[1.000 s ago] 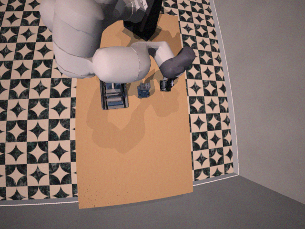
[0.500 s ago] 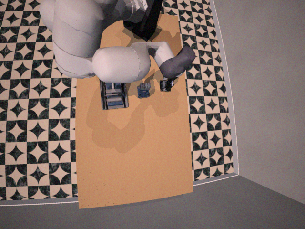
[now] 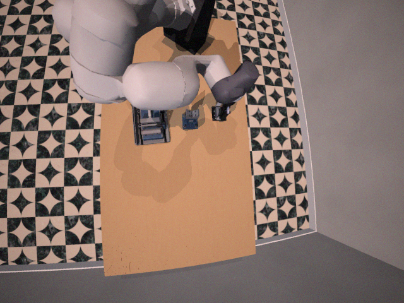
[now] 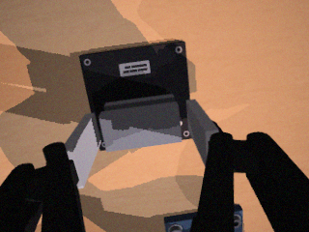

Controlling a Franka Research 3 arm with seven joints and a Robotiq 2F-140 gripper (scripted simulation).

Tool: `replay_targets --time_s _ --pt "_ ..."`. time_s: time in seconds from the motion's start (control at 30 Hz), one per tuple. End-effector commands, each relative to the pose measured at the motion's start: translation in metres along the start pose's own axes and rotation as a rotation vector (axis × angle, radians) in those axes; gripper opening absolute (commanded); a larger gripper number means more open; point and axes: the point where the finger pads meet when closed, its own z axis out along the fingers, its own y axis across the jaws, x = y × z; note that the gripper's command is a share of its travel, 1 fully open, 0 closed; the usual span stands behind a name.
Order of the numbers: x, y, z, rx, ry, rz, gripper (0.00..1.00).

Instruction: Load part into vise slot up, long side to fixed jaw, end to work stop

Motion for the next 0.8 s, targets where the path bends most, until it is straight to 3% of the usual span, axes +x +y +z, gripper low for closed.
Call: replay_targets --time_s 0.0,0.2,0.23,0.77 --pt "0.0008 -0.0006 0.0010 0.001 0.002 0.004 0.51" --pt "0.0008 -0.0006 0.0010 0.001 0.002 0.004 0.51" --pt "0.0008 -0.0006 0.0010 0.001 0.002 0.004 0.00" --pt "0.0008 -0.0006 0.0010 0.001 0.002 0.004 0.00"
